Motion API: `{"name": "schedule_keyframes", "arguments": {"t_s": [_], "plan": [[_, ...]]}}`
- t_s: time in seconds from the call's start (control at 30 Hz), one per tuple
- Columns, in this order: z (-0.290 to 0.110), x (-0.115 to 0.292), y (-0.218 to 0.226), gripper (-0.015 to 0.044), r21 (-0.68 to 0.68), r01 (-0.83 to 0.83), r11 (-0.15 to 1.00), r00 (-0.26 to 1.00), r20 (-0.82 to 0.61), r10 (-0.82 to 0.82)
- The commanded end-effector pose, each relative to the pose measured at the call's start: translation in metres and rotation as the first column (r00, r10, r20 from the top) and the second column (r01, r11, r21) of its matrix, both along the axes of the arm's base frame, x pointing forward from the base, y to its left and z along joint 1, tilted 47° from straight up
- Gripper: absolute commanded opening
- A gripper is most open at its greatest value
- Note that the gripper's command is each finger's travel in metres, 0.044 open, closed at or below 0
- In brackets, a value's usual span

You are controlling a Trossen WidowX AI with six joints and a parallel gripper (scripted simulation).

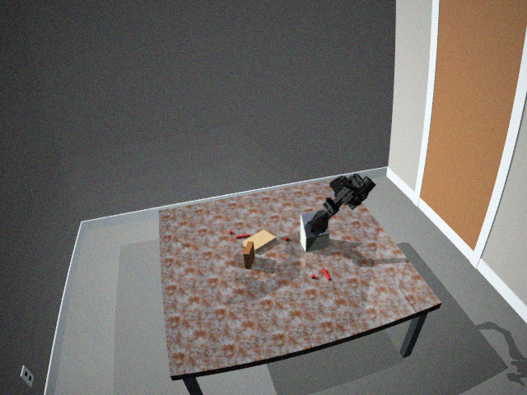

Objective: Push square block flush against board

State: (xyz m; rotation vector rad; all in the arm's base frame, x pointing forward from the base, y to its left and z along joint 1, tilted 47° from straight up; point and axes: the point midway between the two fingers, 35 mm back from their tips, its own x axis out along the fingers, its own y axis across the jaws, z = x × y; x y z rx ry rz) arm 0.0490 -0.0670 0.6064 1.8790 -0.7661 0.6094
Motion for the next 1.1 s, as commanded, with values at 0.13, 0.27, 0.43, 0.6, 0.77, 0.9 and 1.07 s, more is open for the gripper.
{"name": "schedule_keyframes", "arguments": {"t_s": [0.13, 0.27, 0.43, 0.6, 0.77, 0.9, 1.07], "plan": [[-0.003, 0.013, 0.007, 0.0269, -0.021, 0.018, 1.0, 0.999, -0.034, -0.019], [-0.01, 0.044, 0.024, 0.0164, -0.09, 0.056, 0.994, 0.991, -0.118, -0.067], [-0.014, 0.069, 0.037, 0.0033, -0.195, 0.092, 0.976, 0.974, -0.184, -0.129], [-0.022, 0.092, 0.047, 0.0, -0.298, 0.127, 0.946, 0.95, -0.238, -0.202], [-0.03, 0.119, 0.058, 0.0, -0.405, 0.13, 0.905, 0.92, -0.292, -0.262], [-0.04, 0.141, 0.064, 0.0, -0.492, 0.136, 0.86, 0.886, -0.328, -0.328], [-0.054, 0.171, 0.072, 0.0, -0.589, 0.106, 0.801, 0.844, -0.372, -0.386]]}}
